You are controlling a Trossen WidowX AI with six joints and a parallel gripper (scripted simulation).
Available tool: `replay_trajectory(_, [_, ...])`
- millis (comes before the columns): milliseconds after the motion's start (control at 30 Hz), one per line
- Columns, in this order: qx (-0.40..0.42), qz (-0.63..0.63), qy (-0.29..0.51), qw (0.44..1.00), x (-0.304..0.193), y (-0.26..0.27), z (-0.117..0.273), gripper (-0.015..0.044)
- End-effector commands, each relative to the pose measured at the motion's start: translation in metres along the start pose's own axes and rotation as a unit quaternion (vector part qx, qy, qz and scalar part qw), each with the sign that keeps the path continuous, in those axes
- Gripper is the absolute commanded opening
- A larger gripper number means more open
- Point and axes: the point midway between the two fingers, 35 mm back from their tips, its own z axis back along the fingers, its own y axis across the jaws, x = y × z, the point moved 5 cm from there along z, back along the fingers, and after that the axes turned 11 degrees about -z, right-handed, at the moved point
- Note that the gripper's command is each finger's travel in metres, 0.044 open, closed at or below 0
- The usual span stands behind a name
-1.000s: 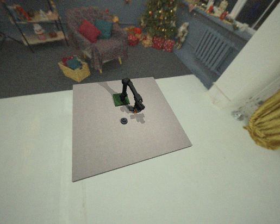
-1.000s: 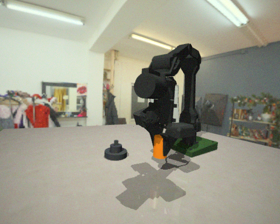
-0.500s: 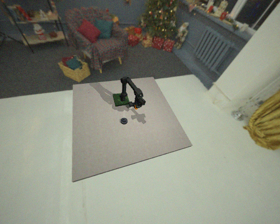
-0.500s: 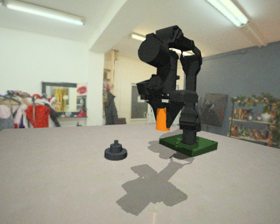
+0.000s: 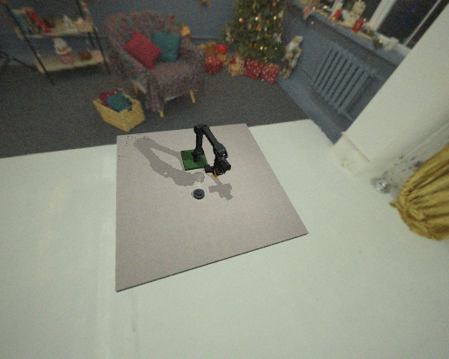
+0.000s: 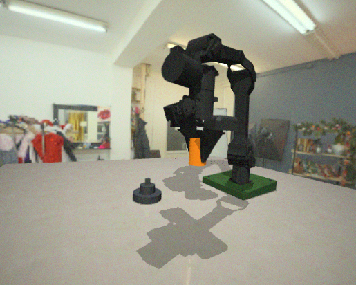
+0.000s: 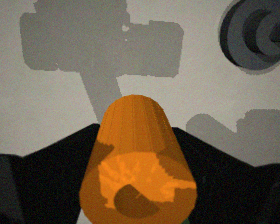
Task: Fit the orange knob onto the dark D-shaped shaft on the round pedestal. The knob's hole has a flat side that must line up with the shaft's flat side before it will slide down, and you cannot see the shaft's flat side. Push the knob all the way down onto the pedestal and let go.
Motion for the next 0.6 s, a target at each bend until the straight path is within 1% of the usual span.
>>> replay_trajectory(0, [0.003,0.000,-0.002,1.000,0.010,-0.006,-0.002,0.0000])
replay_trajectory(567, [0.001,0.000,-0.003,1.000,0.044,-0.040,-0.015,0.0000])
